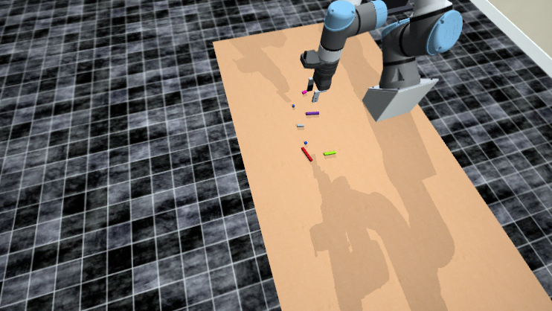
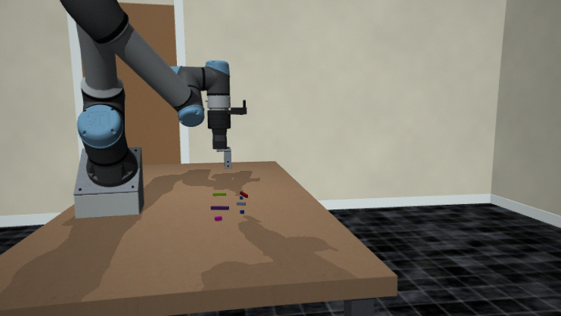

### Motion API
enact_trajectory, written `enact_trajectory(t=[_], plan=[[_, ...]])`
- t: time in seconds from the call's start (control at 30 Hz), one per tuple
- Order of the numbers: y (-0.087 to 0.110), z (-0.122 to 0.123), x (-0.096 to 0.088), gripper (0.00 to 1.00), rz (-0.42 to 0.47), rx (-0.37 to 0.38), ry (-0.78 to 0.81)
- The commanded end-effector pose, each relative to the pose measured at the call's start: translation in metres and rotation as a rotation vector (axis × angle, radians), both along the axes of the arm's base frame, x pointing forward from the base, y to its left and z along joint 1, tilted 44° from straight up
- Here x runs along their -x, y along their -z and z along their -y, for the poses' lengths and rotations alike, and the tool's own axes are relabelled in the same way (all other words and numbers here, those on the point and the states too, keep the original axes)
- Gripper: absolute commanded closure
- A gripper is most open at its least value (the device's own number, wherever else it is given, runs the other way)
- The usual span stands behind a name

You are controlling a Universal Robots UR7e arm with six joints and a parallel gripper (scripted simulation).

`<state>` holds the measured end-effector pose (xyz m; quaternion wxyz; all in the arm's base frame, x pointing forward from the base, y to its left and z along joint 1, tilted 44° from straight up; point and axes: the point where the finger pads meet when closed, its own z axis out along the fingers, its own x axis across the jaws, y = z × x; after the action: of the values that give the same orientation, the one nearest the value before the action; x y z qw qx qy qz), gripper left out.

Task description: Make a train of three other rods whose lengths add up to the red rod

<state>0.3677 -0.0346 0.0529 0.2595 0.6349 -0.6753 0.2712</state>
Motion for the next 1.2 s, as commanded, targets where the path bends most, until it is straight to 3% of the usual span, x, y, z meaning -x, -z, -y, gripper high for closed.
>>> enact_trajectory(t=[0.0, 0.23, 0.57, 0.63, 0.9, 1.17], plan=[[0.005, -0.002, -0.004, 0.00, 0.001, 0.000, 0.000], [0.025, -0.010, -0.015, 0.00, 0.001, -0.001, -0.001], [0.100, -0.036, -0.042, 0.00, 0.001, -0.002, -0.001], [0.100, -0.036, -0.042, 0.00, 0.001, -0.002, -0.001], [0.154, -0.053, -0.048, 0.00, 0.001, -0.001, -0.001], [0.167, -0.056, -0.049, 0.00, 0.001, 0.000, 0.000]])
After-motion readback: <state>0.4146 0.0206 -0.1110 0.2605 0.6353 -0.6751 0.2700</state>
